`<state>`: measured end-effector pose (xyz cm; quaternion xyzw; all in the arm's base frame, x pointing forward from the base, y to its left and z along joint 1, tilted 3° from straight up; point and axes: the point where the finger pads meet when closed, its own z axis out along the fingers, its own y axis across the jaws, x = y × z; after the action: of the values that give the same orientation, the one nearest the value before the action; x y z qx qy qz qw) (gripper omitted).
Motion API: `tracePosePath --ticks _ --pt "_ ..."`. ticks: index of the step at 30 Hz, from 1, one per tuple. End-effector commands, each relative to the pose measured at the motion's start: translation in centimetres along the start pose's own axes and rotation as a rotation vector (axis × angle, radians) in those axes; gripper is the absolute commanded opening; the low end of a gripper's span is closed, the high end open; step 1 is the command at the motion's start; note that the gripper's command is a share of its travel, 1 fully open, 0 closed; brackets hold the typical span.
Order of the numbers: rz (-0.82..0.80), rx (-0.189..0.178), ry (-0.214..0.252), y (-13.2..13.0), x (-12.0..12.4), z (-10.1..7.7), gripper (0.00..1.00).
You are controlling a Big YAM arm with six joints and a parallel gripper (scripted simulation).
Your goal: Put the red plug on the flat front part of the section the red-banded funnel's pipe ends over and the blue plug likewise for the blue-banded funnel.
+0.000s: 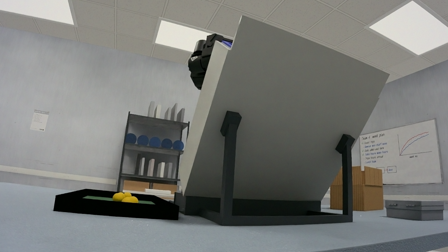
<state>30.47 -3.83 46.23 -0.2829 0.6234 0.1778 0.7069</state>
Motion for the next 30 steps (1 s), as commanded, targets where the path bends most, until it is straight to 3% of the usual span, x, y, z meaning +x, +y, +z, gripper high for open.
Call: tracePosePath --ticks 1,10,25,30 --pt "-0.011 -0.003 0.004 1.2 0.1 0.1 1.0" --pt "-0.013 -0.003 -0.003 3.7 -0.4 0.1 1.0" --pt "-0.01 0.003 -0.006 4.0 6.7 -0.2 1.0" --pt "-0.008 0.002 -0.005 4.3 7.9 -0.3 1.0"
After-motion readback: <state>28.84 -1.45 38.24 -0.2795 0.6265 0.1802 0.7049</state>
